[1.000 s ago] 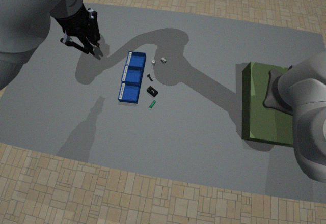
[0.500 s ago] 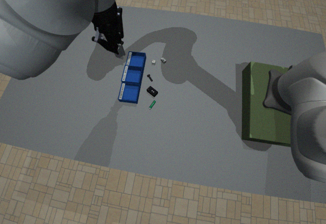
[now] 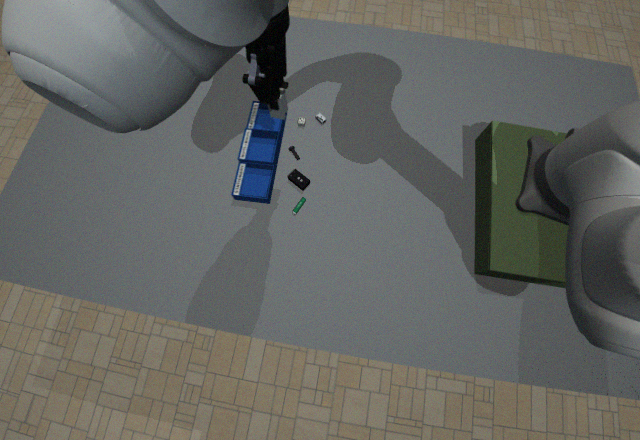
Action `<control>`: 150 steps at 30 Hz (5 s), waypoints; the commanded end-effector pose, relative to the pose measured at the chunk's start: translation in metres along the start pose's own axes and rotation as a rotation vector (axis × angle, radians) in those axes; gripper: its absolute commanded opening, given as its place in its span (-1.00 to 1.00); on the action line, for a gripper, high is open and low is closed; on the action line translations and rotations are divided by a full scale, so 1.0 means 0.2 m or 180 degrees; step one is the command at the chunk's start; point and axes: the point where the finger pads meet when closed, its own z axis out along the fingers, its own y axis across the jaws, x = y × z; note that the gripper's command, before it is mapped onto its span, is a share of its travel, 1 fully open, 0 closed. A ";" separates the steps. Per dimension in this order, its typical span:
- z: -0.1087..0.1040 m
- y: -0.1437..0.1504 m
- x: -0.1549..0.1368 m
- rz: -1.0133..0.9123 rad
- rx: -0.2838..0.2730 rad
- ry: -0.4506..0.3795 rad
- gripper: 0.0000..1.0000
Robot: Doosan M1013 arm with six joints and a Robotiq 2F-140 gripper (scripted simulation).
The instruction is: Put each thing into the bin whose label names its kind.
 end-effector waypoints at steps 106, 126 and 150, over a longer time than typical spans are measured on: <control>0.89 0.39 0.38 0.0503 0.0061 -0.0055 -0.89; 0.81 0.39 0.39 0.0503 0.0061 -0.0055 -0.89; 0.60 0.32 0.38 0.0503 0.0061 -0.0055 -0.89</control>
